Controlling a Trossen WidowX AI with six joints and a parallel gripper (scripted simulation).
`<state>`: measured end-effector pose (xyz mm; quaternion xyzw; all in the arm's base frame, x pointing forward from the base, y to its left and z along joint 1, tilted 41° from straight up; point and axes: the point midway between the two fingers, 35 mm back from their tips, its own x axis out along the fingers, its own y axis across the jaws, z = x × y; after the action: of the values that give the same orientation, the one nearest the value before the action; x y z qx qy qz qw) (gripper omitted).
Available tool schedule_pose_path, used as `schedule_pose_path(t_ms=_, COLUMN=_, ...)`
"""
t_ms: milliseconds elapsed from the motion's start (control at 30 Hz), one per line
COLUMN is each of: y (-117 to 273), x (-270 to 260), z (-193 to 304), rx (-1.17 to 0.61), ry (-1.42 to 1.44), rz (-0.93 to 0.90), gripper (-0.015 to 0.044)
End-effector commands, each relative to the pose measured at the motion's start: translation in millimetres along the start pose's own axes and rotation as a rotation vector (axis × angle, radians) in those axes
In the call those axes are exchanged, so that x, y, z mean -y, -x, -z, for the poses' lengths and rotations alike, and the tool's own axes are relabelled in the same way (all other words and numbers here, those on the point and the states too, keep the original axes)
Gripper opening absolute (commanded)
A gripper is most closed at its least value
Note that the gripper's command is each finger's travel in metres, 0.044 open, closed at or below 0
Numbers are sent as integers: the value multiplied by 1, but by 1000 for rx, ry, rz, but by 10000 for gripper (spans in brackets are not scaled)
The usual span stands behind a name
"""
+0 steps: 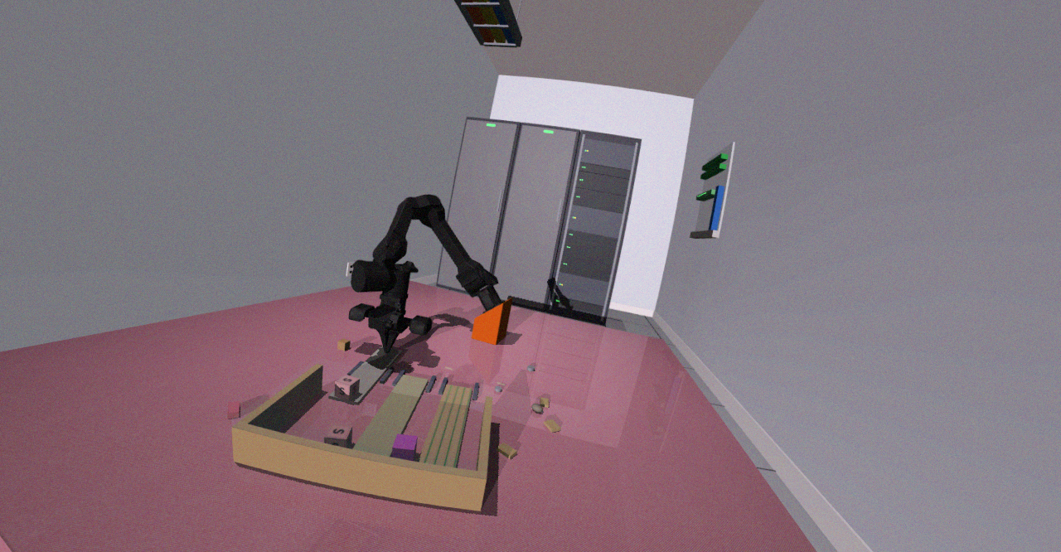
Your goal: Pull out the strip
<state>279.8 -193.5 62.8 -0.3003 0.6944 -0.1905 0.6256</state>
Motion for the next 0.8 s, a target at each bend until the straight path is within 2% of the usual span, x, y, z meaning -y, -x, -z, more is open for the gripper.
schedule_pose_path(t_ms=0, y=-5, x=-1, z=13, rx=-23, ry=1, rz=-7, gripper=0)
schedule_pose_path(t_ms=767, y=-4, x=0, z=48, rx=-25, ry=2, rz=-6, gripper=0)
